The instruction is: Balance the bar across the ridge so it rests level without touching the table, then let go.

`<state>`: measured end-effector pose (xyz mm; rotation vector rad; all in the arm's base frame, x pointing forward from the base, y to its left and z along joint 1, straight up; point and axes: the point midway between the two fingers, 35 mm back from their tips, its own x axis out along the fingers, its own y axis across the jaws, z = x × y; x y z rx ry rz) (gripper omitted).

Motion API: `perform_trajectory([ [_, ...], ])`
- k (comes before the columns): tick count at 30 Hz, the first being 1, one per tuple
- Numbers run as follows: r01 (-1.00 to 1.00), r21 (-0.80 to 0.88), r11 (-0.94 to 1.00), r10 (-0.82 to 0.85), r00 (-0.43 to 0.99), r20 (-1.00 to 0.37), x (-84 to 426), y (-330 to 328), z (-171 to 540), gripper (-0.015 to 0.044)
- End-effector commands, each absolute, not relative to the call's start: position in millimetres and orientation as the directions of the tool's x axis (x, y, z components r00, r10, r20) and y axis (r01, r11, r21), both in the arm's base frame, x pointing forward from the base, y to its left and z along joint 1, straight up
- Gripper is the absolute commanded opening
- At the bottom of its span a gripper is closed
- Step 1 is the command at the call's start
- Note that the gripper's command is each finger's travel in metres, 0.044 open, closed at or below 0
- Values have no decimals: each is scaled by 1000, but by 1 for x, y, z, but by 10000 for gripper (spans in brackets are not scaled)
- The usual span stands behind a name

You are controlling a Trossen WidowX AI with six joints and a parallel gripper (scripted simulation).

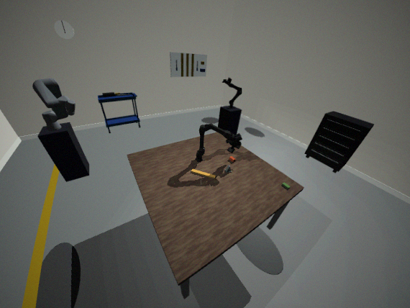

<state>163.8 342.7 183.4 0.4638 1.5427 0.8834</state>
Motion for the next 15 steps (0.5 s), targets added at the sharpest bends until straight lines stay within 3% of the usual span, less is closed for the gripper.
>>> perform_trajectory([
  [1, -230, 725, 649, 717, -132, -684, 181, 329, 178, 315],
  [15, -335, 571, 749, 617, 41, -786, 240, 263, 158, 315],
])
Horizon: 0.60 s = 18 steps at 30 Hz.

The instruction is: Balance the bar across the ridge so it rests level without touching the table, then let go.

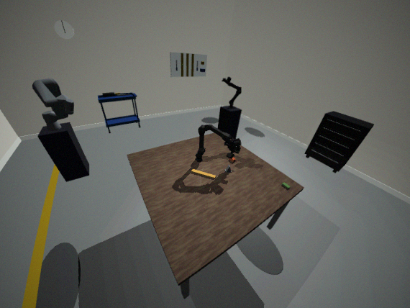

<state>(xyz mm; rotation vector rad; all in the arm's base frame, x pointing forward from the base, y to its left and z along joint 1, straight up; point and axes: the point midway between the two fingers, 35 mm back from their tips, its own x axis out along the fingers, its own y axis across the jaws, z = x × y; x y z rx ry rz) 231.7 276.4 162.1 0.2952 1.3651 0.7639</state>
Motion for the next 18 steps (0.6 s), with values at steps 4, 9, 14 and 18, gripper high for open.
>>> perform_trajectory([
  [4, -357, 520, 776, 580, 79, -811, 253, 242, 154, 315],
  [9, -382, 454, 805, 530, 119, -840, 267, 215, 148, 315],
  [14, -398, 392, 829, 481, 149, -864, 278, 188, 143, 315],
  [18, -408, 346, 845, 442, 168, -881, 285, 166, 140, 315],
])
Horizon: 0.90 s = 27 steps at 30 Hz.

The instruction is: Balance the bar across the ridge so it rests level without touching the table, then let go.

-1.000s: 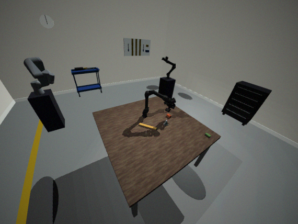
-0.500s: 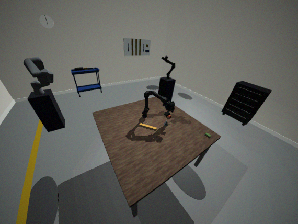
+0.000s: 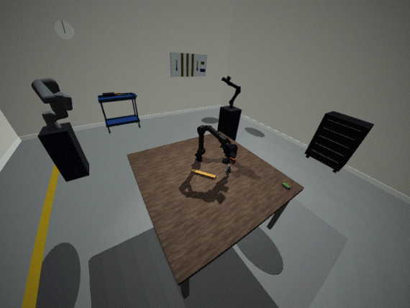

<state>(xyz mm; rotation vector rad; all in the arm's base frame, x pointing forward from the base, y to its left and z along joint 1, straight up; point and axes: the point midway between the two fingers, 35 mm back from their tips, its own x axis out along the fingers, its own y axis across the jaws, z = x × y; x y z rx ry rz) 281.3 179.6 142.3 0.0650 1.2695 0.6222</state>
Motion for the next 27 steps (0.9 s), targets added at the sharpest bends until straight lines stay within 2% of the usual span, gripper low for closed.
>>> perform_trajectory([
  [1, -411, 335, 848, 433, 172, -885, 286, 160, 139, 315],
  [14, -456, 168, 874, 280, 190, -941, 294, 84, 129, 315],
  [27, -512, 40, 858, 134, 148, -980, 283, 11, 121, 315],
])
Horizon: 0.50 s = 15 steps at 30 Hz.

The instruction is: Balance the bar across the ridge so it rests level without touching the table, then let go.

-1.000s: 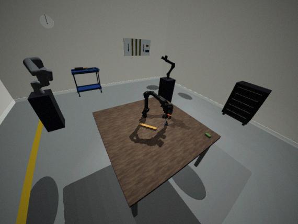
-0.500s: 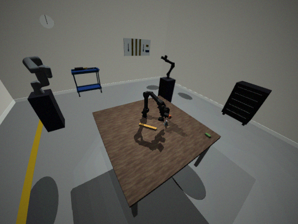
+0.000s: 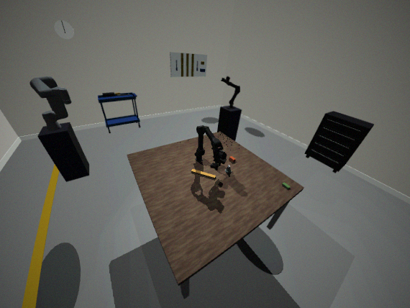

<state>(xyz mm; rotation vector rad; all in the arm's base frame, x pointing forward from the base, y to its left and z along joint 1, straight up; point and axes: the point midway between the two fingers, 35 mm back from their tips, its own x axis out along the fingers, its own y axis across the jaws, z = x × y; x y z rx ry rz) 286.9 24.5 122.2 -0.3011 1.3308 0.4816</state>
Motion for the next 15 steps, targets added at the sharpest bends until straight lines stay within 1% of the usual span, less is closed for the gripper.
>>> perform_trajectory([
  [1, -518, 33, 855, 124, 142, -982, 281, 6, 121, 315],
  [15, -597, -18, 802, 4, 36, -999, 248, -63, 117, 315],
])
